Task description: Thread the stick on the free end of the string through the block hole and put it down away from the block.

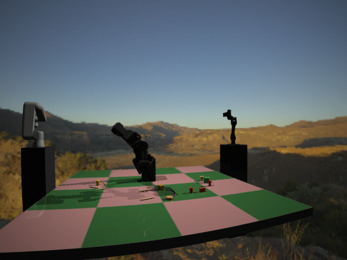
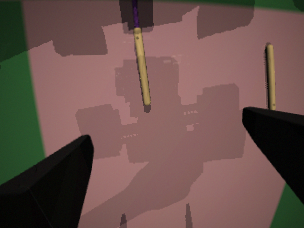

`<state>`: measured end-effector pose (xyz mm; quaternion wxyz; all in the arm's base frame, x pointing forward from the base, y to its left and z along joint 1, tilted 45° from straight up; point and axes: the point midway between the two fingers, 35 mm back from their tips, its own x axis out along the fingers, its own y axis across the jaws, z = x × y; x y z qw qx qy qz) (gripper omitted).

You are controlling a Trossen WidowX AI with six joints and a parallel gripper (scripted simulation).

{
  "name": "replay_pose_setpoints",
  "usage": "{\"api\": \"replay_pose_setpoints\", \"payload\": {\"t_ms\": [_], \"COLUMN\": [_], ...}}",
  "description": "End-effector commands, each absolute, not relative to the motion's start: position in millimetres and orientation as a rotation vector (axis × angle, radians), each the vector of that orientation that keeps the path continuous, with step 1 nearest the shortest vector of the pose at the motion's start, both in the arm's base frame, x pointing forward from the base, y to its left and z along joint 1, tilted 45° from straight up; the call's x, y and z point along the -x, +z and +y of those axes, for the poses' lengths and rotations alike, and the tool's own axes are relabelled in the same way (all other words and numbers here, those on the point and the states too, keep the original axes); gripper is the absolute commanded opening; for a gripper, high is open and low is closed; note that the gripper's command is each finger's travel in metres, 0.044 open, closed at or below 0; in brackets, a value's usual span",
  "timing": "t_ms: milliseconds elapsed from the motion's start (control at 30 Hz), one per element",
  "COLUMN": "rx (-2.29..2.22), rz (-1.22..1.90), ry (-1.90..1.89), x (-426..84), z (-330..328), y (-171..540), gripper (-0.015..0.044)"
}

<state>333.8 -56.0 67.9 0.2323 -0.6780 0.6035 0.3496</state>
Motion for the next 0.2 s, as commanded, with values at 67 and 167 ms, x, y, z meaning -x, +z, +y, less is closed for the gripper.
{"api": "replay_pose_setpoints", "payload": {"t_ms": [67,167], "rx": [1.863,1.863], "rz": [1.658,1.658], "ry": [0.961,0.961], "x": [-333.8,-333.8], "z": [-55.8,-55.8], "y": [67.9,67.9], "gripper": [0.0440,0.0440]}}
